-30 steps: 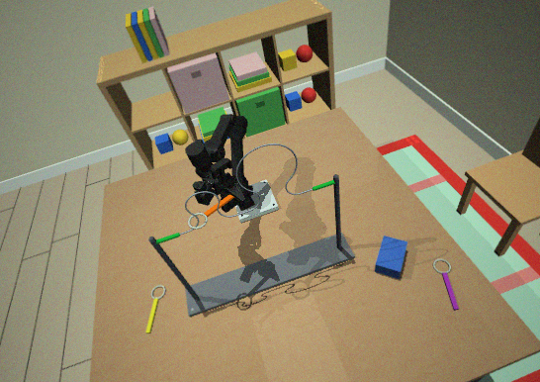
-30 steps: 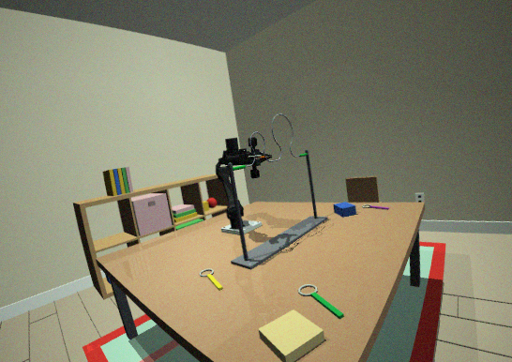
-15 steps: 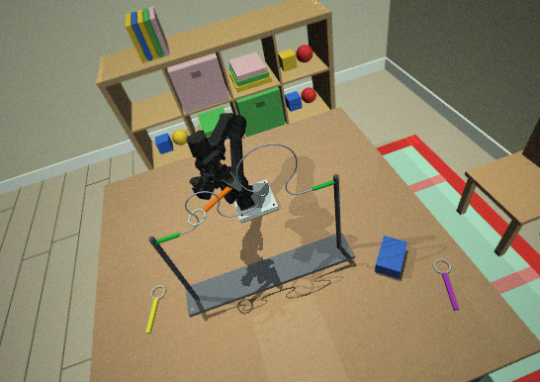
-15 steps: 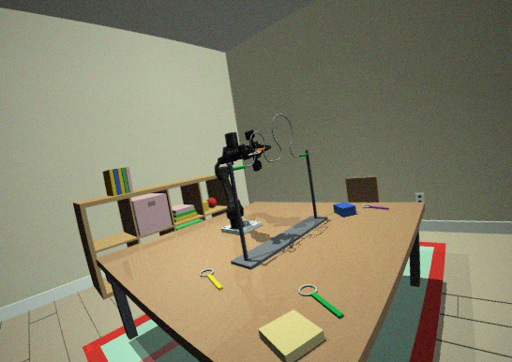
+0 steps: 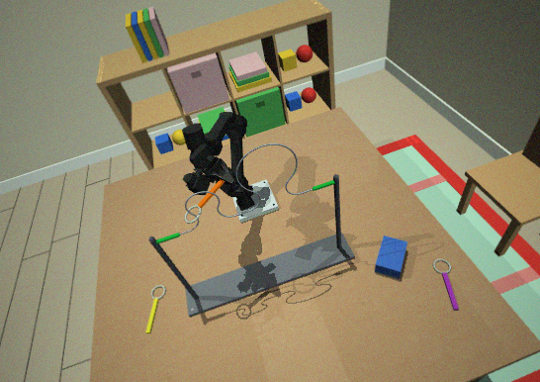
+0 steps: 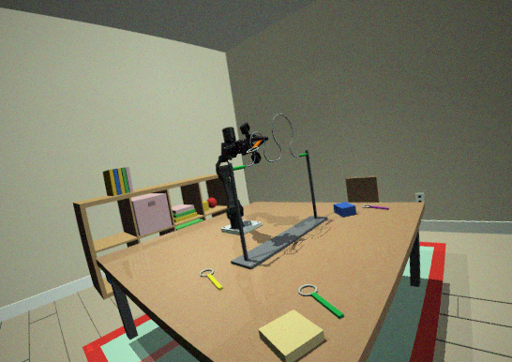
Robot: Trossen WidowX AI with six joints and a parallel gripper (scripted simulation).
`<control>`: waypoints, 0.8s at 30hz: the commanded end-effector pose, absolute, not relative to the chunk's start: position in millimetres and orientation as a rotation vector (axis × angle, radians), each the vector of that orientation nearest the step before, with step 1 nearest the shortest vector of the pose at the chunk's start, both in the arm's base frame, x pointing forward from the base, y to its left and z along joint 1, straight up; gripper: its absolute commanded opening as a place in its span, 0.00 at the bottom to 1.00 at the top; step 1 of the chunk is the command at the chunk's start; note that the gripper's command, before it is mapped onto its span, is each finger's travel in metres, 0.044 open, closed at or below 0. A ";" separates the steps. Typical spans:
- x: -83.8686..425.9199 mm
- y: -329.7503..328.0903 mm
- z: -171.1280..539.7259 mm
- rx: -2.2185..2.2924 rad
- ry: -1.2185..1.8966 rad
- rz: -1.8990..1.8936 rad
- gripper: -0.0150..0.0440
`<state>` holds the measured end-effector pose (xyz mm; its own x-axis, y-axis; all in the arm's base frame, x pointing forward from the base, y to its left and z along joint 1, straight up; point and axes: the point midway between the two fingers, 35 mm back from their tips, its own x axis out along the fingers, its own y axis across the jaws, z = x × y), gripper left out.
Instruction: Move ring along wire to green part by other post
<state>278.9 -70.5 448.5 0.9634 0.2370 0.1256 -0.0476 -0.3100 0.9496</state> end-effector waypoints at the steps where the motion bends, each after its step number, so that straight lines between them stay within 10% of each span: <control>1: 279.1 -73.0 453.8 1.874 0.141 0.288 0.00; 24: 279.6 -71.7 434.1 1.548 0.221 0.183 0.00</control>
